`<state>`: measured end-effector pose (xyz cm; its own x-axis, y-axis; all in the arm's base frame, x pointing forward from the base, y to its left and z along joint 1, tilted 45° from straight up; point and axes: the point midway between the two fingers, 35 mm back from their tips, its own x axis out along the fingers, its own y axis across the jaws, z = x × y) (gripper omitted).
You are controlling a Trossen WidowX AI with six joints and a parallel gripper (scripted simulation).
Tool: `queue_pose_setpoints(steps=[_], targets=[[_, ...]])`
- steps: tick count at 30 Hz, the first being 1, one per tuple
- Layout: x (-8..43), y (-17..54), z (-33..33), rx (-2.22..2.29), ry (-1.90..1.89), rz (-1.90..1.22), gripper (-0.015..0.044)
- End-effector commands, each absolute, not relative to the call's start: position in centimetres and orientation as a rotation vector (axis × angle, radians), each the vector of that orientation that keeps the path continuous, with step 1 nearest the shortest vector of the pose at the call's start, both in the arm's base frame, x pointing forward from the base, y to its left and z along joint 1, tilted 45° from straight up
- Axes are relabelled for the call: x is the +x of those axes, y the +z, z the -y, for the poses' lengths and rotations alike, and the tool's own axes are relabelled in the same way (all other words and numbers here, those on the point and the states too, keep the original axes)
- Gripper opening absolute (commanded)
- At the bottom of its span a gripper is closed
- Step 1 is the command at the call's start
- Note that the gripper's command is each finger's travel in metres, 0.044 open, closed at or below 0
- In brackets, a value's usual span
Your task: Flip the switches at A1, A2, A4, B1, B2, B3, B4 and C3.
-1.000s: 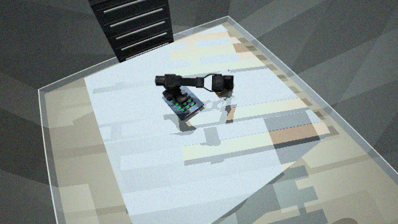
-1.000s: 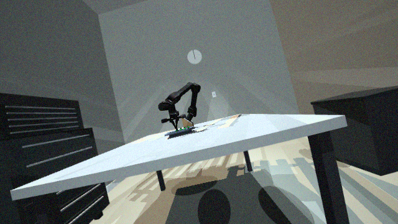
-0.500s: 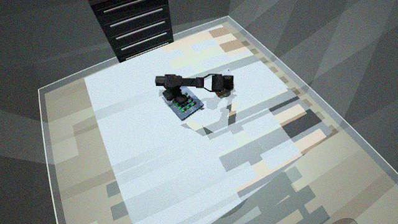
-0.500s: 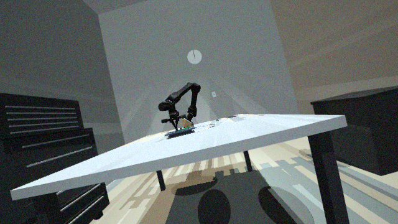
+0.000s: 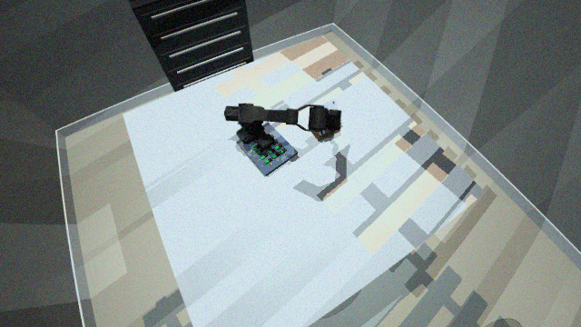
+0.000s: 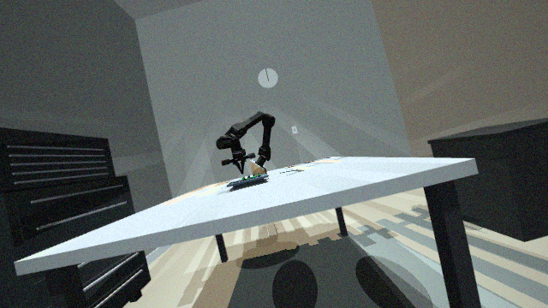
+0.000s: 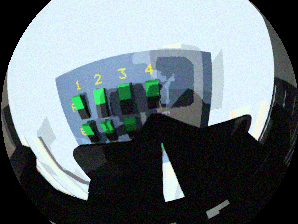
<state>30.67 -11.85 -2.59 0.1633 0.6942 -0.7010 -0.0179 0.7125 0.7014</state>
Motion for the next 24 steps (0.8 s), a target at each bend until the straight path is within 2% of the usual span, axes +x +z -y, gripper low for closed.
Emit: queue_pose_setpoints(steps=[1, 6, 13, 24], targets=[[30.4, 0.0, 14.7, 0.615, 0.545, -1.312, 0.0000], [30.3, 0.6, 14.0, 0.615, 0.545, -1.312, 0.0000], [28.1, 5.9, 7.9, 0.619, 0.548, -1.313, 0.0000], [28.8, 3.5, 5.3, 0.615, 0.559, -1.337, 0.0000]])
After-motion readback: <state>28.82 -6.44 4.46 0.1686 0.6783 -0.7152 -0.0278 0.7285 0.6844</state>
